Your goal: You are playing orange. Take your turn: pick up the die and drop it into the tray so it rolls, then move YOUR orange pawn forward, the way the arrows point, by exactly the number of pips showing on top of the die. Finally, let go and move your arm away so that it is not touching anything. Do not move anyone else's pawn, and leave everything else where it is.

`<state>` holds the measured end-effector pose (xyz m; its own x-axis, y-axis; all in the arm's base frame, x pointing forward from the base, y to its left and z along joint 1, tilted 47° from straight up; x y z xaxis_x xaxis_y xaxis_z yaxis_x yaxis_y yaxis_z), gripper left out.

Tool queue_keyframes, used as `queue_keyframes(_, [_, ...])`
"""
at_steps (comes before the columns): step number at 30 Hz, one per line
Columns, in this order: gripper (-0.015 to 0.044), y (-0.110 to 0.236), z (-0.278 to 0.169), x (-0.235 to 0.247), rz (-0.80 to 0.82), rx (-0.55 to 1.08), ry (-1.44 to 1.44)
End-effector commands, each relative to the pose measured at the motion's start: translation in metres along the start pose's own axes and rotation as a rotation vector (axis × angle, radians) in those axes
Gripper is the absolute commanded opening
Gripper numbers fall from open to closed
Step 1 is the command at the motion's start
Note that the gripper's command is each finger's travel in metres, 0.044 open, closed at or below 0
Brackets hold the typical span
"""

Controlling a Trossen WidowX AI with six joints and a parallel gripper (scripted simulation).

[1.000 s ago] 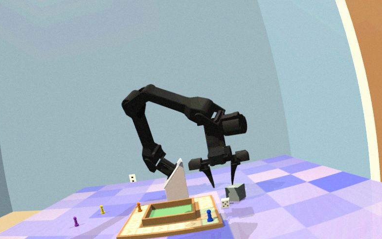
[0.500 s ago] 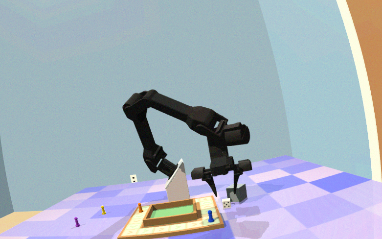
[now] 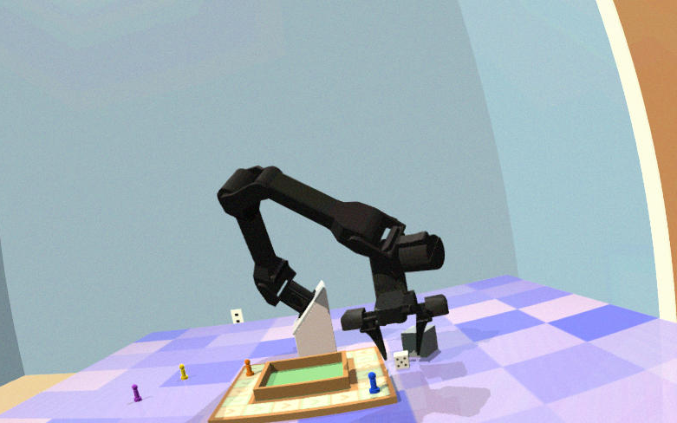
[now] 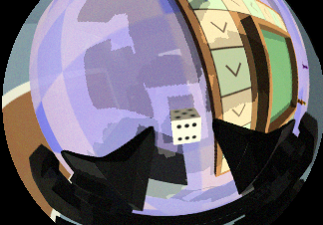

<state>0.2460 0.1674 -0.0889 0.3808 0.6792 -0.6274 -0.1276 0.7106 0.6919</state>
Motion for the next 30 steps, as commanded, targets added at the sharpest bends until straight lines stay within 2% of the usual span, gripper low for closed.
queue_keyframes(1, [0.0275, -0.008, -0.001, -0.001, -0.005, -0.003, 0.007])
queue_keyframes(3, [0.0275, -0.009, -0.001, -0.001, -0.005, -0.003, 0.007])
queue_keyframes(10, [0.0091, -0.009, -0.001, -0.001, -0.005, -0.003, 0.007])
queue_keyframes(16, [0.0051, -0.009, -0.001, -0.001, -0.005, -0.003, 0.007])
queue_keyframes(18, [0.0000, -0.008, -0.001, -0.001, -0.005, -0.003, 0.007])
queue_keyframes(30, [0.0000, 0.085, -0.003, 0.003, 0.002, 0.002, 0.009])
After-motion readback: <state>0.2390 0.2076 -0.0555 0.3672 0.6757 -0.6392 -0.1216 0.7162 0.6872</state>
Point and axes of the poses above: the point midway between the two fingers, 35 mm back from their tips, its own y axis back along the fingers, its own x axis across the jaws, z = x × y, the point moved 8 cm from there along y, back along the fingers, and after that the axes turned 14 degrees about -y, right-handed, at the moved point
